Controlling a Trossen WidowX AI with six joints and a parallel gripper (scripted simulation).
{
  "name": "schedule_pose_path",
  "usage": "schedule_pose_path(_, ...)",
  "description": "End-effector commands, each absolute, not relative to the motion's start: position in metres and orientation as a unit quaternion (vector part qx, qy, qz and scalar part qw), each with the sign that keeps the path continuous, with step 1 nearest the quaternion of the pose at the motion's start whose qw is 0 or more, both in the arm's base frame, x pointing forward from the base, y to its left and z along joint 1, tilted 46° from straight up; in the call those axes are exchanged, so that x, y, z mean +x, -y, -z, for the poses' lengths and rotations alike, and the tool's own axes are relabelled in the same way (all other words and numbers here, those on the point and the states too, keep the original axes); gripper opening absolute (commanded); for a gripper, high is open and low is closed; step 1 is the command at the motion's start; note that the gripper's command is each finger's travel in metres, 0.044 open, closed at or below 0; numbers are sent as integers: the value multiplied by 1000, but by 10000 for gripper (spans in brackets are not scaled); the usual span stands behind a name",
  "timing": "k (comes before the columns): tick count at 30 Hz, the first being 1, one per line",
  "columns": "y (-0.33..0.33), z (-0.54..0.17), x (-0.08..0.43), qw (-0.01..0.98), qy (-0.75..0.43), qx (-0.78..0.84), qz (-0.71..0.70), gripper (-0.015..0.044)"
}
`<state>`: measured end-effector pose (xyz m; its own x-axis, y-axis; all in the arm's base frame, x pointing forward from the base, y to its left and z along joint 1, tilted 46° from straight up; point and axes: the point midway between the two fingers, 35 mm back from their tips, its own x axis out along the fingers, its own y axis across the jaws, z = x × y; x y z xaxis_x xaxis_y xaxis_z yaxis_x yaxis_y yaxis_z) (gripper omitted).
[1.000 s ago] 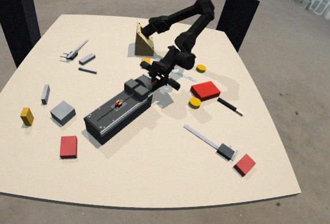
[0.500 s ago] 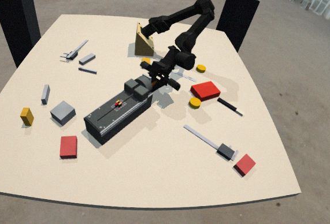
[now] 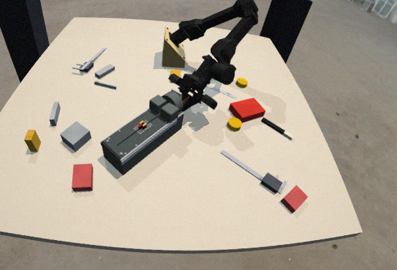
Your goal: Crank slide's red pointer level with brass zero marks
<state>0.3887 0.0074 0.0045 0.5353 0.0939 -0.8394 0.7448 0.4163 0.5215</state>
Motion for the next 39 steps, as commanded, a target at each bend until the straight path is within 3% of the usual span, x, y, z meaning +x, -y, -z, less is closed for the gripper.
schedule_pose_path(1,-10,-10,395,729,-420,495,216,0)
schedule_pose_path(39,-11,-12,396,729,-420,495,216,0)
